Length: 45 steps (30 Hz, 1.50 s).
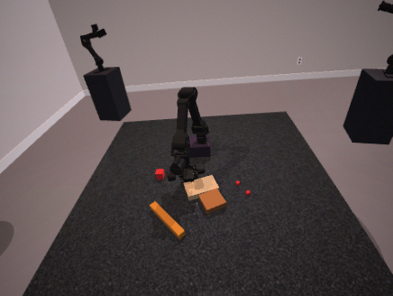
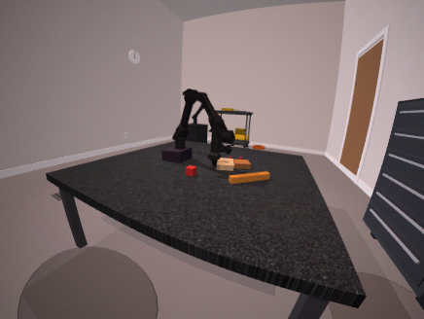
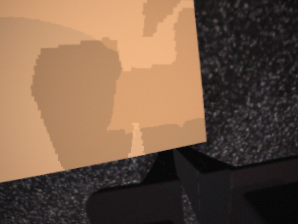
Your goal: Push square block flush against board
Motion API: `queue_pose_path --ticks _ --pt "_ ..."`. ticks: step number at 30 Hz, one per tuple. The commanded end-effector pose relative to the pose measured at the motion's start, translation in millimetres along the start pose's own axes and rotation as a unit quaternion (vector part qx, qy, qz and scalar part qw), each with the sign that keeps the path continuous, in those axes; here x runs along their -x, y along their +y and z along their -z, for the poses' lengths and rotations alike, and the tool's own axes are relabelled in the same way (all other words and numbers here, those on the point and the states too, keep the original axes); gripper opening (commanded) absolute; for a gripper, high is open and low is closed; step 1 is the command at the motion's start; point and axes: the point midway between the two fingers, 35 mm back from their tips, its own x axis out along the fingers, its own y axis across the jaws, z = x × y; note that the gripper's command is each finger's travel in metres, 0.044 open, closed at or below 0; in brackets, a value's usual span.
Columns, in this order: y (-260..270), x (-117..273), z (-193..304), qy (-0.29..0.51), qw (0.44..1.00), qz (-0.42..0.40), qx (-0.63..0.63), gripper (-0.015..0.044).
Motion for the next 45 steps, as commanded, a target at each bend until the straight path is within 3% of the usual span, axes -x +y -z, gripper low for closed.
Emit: queue_pose_path --ticks 1,20,45 --pt "-0.6 0.5 -8.6 -0.004 1.0 0.0 -0.002 0.0" --pt "-0.4 1.1 -24.4 -0.005 1.0 0.0 -0.002 0.0" --pt "-1.5 -0.4 14.9 -0.003 1.0 0.0 -0.002 0.0"
